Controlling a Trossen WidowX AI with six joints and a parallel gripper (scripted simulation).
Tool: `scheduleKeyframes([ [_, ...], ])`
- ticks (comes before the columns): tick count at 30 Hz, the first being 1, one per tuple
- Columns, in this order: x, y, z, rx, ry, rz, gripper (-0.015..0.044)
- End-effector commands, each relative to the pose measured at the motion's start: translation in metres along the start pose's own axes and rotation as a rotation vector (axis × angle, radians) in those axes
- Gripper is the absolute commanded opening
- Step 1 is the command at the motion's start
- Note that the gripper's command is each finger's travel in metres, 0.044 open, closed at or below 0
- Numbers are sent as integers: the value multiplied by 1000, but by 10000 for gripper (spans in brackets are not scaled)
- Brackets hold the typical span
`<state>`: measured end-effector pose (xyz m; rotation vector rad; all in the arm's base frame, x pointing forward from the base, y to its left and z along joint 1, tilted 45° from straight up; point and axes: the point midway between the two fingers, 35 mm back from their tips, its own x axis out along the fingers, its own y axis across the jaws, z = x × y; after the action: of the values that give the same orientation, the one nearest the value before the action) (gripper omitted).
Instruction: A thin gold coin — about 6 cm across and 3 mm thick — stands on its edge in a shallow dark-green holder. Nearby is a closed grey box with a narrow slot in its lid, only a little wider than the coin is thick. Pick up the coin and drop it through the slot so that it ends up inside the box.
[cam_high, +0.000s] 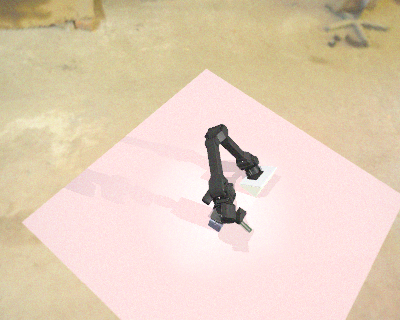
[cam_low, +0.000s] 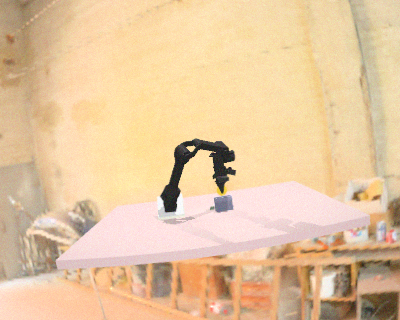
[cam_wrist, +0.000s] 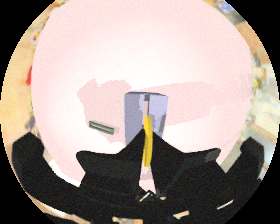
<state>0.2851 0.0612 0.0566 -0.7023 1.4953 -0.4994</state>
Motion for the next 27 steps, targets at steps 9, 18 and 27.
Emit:
scheduleKeyframes([
  [9, 3, 0, 0, 0, 0, 0, 26],
  [18, 3, 0, 0, 0, 0, 0, 161],
  [27, -8, 0, 0, -1, 0, 0, 266],
])
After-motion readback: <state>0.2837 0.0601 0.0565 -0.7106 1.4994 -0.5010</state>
